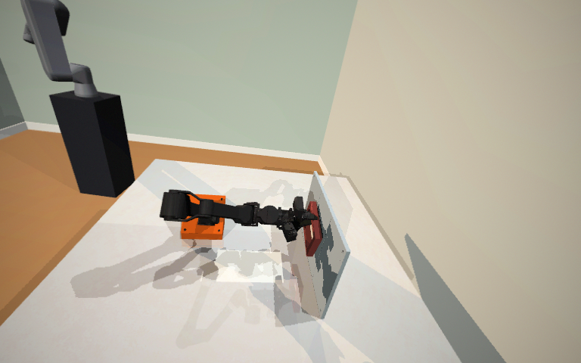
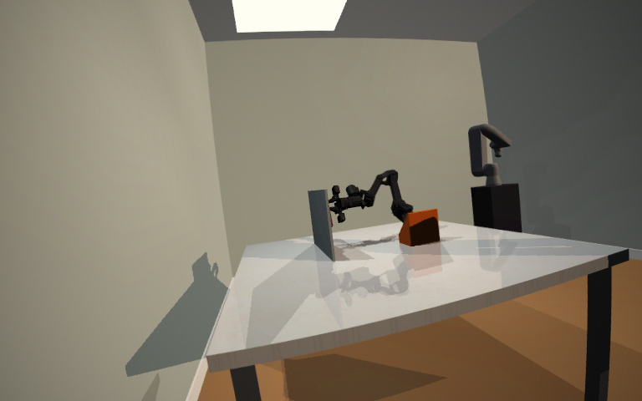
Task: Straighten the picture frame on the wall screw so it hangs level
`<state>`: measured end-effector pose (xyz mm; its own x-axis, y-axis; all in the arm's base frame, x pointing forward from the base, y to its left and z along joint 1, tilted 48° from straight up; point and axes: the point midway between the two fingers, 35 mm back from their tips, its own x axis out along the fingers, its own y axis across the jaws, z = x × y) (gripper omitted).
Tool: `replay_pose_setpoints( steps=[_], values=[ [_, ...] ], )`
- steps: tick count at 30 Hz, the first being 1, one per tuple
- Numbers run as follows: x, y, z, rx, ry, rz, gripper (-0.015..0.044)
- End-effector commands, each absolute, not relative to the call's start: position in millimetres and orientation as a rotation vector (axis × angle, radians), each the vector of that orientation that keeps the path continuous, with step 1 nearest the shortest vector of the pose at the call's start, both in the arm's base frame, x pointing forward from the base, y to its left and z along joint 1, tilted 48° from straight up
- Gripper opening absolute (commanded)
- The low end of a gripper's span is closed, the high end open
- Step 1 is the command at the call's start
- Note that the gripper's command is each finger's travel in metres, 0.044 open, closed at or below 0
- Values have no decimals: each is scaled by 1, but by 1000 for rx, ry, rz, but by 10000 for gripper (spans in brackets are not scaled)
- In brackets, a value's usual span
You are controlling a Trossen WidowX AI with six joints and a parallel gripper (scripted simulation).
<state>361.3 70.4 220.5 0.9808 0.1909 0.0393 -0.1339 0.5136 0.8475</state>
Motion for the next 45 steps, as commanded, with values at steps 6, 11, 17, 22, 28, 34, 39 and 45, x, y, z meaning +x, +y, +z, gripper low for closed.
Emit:
replay_pose_setpoints(
  steps=[6,11,17,22,28,34,39,45],
  values=[
    [361,73,222,1015,61,204,0],
    [361,72,221,1015,61,204,0],
    [361,72,220,1015,61,204,0],
    [361,71,218,1015,60,204,0],
    [362,69,217,1015,60,204,0],
    [362,68,216,1014,60,203,0],
    [362,68,216,1013,58,197,0],
    [362,68,215,1007,58,198,0]
  ],
)
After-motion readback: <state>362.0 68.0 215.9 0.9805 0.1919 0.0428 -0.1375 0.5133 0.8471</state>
